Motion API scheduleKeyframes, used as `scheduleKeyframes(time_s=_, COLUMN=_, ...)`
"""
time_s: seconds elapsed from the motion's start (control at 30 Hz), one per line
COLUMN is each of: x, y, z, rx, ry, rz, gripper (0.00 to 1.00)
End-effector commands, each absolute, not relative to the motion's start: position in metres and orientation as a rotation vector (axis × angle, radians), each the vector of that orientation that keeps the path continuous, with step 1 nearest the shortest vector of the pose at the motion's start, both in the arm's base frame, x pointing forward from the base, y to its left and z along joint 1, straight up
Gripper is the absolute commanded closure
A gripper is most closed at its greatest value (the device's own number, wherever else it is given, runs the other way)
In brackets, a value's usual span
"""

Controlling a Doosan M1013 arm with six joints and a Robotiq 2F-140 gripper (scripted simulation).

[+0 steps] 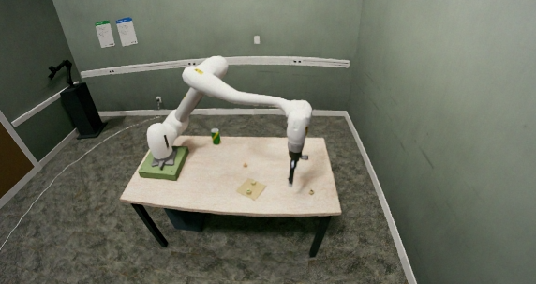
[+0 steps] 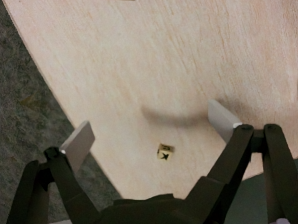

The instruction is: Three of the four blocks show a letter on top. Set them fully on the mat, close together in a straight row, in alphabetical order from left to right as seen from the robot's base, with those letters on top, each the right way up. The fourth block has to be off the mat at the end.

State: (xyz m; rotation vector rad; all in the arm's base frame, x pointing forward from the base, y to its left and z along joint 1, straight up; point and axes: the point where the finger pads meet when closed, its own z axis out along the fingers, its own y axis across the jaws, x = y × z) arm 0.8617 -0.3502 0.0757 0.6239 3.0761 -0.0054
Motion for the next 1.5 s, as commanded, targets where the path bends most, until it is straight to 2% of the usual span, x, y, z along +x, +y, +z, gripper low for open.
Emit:
scheduleKeyframes(time_s=0.0, x=0.87, y=-0.353, z=0.077, rx=0.526, ry=3.096, rz=0.004, gripper=0.0)
scheduleKeyframes(time_s=0.87, x=0.971, y=-0.389, z=0.061, rx=-0.96, ry=2.989, rz=0.003, gripper=0.0)
scheduleKeyframes(time_s=1.2, x=0.98, y=-0.392, z=0.058, rx=-1.104, ry=2.939, rz=0.003, gripper=0.0)
scheduleKeyframes(time_s=1.23, x=0.98, y=-0.392, z=0.058, rx=-1.104, ry=2.939, rz=0.003, gripper=0.57)
scheduleKeyframes(time_s=1.47, x=0.98, y=-0.392, z=0.058, rx=-1.104, ry=2.939, rz=0.003, gripper=0.57)
